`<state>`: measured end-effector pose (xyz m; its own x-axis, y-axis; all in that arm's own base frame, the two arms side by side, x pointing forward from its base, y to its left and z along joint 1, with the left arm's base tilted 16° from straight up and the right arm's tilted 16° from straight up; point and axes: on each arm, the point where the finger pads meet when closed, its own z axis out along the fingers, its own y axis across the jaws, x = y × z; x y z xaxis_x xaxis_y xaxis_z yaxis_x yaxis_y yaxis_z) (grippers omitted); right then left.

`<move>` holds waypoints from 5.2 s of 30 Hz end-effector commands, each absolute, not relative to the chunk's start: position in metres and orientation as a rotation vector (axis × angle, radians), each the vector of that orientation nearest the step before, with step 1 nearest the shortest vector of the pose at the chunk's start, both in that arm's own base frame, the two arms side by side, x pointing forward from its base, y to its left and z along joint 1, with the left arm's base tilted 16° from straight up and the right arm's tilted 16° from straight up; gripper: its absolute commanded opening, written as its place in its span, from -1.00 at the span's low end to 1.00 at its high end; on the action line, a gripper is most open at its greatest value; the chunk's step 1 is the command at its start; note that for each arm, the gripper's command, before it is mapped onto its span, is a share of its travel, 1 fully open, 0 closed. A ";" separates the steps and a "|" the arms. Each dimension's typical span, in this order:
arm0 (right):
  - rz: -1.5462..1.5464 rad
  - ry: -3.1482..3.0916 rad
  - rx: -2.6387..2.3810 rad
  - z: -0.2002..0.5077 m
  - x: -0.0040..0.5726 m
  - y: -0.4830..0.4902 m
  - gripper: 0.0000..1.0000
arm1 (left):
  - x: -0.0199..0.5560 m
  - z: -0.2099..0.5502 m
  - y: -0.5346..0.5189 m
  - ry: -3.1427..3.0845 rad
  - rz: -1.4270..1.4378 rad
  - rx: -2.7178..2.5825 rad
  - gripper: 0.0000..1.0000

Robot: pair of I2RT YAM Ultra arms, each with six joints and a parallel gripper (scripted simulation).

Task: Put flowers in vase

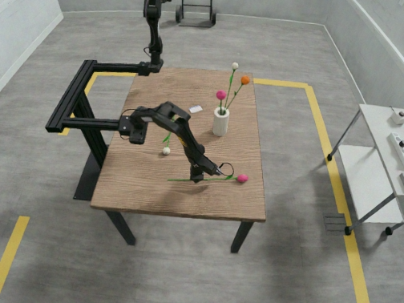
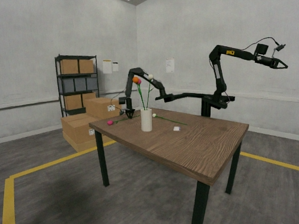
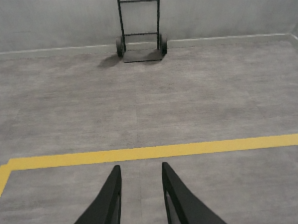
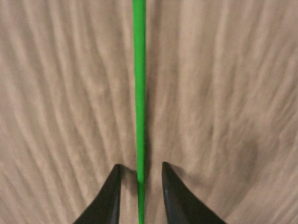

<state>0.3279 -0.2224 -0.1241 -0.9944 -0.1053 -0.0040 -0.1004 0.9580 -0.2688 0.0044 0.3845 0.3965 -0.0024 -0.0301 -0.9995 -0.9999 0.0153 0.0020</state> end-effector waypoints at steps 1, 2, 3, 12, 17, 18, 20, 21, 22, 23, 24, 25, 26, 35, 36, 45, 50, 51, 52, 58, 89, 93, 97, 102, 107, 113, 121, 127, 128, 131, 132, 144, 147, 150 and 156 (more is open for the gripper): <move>-0.408 3.080 -0.171 -0.127 0.329 -0.221 -0.40 | 0.003 0.405 0.382 1.210 1.202 -1.203 -0.40; -0.407 3.080 -0.171 -0.128 0.329 -0.221 -0.40 | 0.003 0.405 0.382 1.210 1.202 -1.203 -0.40; -0.406 3.081 -0.171 -0.128 0.328 -0.221 -0.40 | 0.003 0.405 0.382 1.210 1.202 -1.203 -0.40; -0.404 3.084 -0.171 -0.128 0.327 -0.220 -0.60 | 0.003 0.405 0.382 1.210 1.202 -1.203 -0.40; -0.404 3.084 -0.171 -0.128 0.327 -0.220 -0.70 | 0.003 0.405 0.382 1.210 1.202 -1.203 -0.40; -0.404 3.084 -0.171 -0.128 0.327 -0.220 -0.70 | 0.003 0.405 0.382 1.210 1.202 -1.203 -0.40; -0.404 3.084 -0.171 -0.128 0.327 -0.220 -0.75 | 0.003 0.405 0.382 1.210 1.202 -1.203 -0.40; -0.404 3.084 -0.171 -0.128 0.327 -0.220 -0.77 | 0.003 0.405 0.382 1.210 1.202 -1.203 -0.40; -0.404 3.084 -0.171 -0.128 0.327 -0.220 -0.80 | 0.003 0.405 0.382 1.210 1.202 -1.203 -0.40; -0.404 3.084 -0.171 -0.128 0.327 -0.220 -0.82 | 0.003 0.405 0.382 1.210 1.202 -1.203 -0.40; -0.404 3.084 -0.171 -0.128 0.327 -0.220 -0.85 | 0.003 0.405 0.382 1.210 1.202 -1.203 -0.40; -0.404 3.084 -0.171 -0.128 0.327 -0.220 -0.88 | 0.003 0.405 0.382 1.210 1.202 -1.203 -0.40; -0.404 3.084 -0.171 -0.128 0.327 -0.220 -0.90 | 0.003 0.405 0.382 1.210 1.202 -1.203 -0.40; -0.404 3.084 -0.171 -0.128 0.327 -0.220 -1.00 | 0.003 0.405 0.382 1.210 1.202 -1.203 -0.40; -0.404 3.084 -0.171 -0.128 0.327 -0.220 -1.00 | 0.003 0.405 0.382 1.210 1.202 -1.203 -0.40; -0.410 3.074 -0.173 -0.114 0.330 -0.217 -1.00 | 0.003 0.405 0.382 1.210 1.202 -1.203 -0.40; -0.409 3.071 -0.182 -0.106 0.333 -0.211 -1.00 | 0.003 0.405 0.382 1.210 1.202 -1.203 -0.40; -0.409 3.071 -0.182 -0.106 0.333 -0.211 -1.00 | 0.003 0.405 0.382 1.210 1.202 -1.203 -0.40; -0.409 3.071 -0.182 -0.106 0.333 -0.211 -1.00 | 0.003 0.405 0.382 1.210 1.202 -1.203 -0.40; -0.413 3.071 -0.176 -0.093 0.332 -0.209 -1.00 | 0.003 0.405 0.382 1.210 1.202 -1.203 -0.40; -0.419 3.074 -0.187 -0.093 0.332 -0.208 -1.00 | 0.003 0.405 0.382 1.210 1.202 -1.203 -0.40; -0.416 3.078 -0.186 -0.096 0.331 -0.209 -1.00 | 0.003 0.405 0.382 1.210 1.202 -1.203 -0.40; -0.424 3.067 -0.182 -0.092 0.334 -0.212 -1.00 | 0.003 0.405 0.382 1.210 1.202 -1.203 -0.40; -0.423 3.068 -0.178 -0.094 0.334 -0.213 -1.00 | 0.003 0.405 0.382 1.210 1.202 -1.203 -0.40; -0.428 3.061 -0.173 -0.091 0.336 -0.215 -1.00 | 0.003 0.405 0.382 1.210 1.202 -1.203 -0.40; -0.435 3.049 -0.176 -0.074 0.339 -0.209 -1.00 | 0.003 0.405 0.382 1.210 1.202 -1.203 -0.40; -0.440 3.054 -0.170 -0.055 0.337 -0.205 -1.00 | 0.003 0.405 0.382 1.210 1.202 -1.203 -0.40; -0.450 3.042 -0.166 -0.029 0.338 -0.200 -1.00 | 0.003 0.405 0.382 1.210 1.202 -1.203 -0.40; -0.452 3.037 -0.165 -0.024 0.340 -0.200 -1.00 | 0.003 0.405 0.382 1.210 1.202 -1.203 -0.40; -0.444 3.050 -0.168 -0.020 0.334 -0.195 -1.00 | 0.003 0.405 0.382 1.210 1.202 -1.203 -0.40; -0.444 3.050 -0.168 -0.018 0.334 -0.194 -1.00 | 0.003 0.405 0.382 1.210 1.202 -1.203 -0.40; -0.423 3.075 -0.189 -0.027 0.326 -0.189 -1.00 | 0.003 0.405 0.382 1.210 1.202 -1.203 -0.40; -0.421 3.078 -0.190 -0.032 0.327 -0.190 -1.00 | 0.003 0.405 0.382 1.210 1.202 -1.203 -0.40; -0.419 3.083 -0.190 -0.037 0.327 -0.191 -1.00 | 0.003 0.405 0.382 1.210 1.202 -1.203 -0.40; -0.426 3.067 -0.184 -0.032 0.329 -0.194 -1.00 | 0.003 0.405 0.382 1.210 1.202 -1.203 -0.40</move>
